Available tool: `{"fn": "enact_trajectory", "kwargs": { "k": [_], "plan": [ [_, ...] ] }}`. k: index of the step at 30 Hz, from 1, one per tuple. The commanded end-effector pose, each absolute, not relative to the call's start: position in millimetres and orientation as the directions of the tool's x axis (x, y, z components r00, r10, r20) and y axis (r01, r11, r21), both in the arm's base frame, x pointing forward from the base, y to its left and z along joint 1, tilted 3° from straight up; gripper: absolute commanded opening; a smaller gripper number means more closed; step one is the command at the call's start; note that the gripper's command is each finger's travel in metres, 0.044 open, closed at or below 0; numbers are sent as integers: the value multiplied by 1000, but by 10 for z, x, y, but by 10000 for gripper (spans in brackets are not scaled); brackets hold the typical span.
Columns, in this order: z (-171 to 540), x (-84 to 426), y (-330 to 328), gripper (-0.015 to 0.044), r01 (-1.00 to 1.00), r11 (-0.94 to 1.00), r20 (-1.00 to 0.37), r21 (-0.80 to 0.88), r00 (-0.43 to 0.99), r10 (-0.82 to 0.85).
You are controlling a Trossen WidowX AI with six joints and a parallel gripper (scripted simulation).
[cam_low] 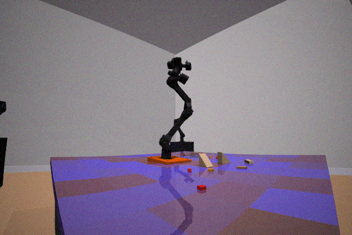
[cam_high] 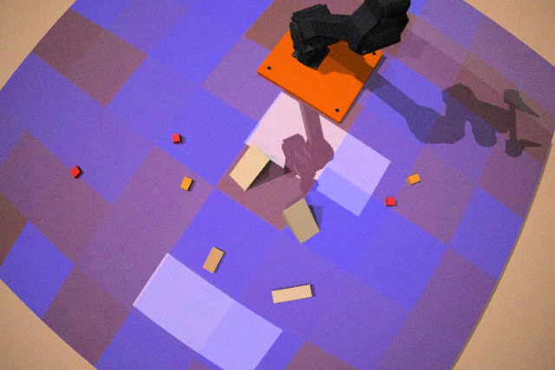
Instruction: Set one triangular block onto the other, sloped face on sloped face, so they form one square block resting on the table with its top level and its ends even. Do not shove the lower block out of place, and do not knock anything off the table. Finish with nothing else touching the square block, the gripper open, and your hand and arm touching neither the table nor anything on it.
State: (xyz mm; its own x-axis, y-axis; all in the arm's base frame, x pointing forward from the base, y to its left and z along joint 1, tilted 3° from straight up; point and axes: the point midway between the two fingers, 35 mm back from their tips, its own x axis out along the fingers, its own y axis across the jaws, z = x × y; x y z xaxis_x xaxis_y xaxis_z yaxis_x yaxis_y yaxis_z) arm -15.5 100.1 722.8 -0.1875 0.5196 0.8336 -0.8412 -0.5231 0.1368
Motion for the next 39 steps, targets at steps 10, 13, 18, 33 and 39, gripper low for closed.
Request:
{"fn": "enact_trajectory", "kwargs": {
  "k": [10,13,18,33,39],
  "plan": [
    [7401,-620,-71,440,-600,-796,921,-83,-352,169],
    [7408,-642,-457,440,-480,-865,932,-147,-361,42],
    [7368,-544,-1080,440,-268,-928,928,-258,-336,-161],
    [7016,322,-2318,440,166,-807,806,-566,-93,-584],
    [6671,1021,-2740,440,340,-621,685,-706,105,-721]
  ]
}}
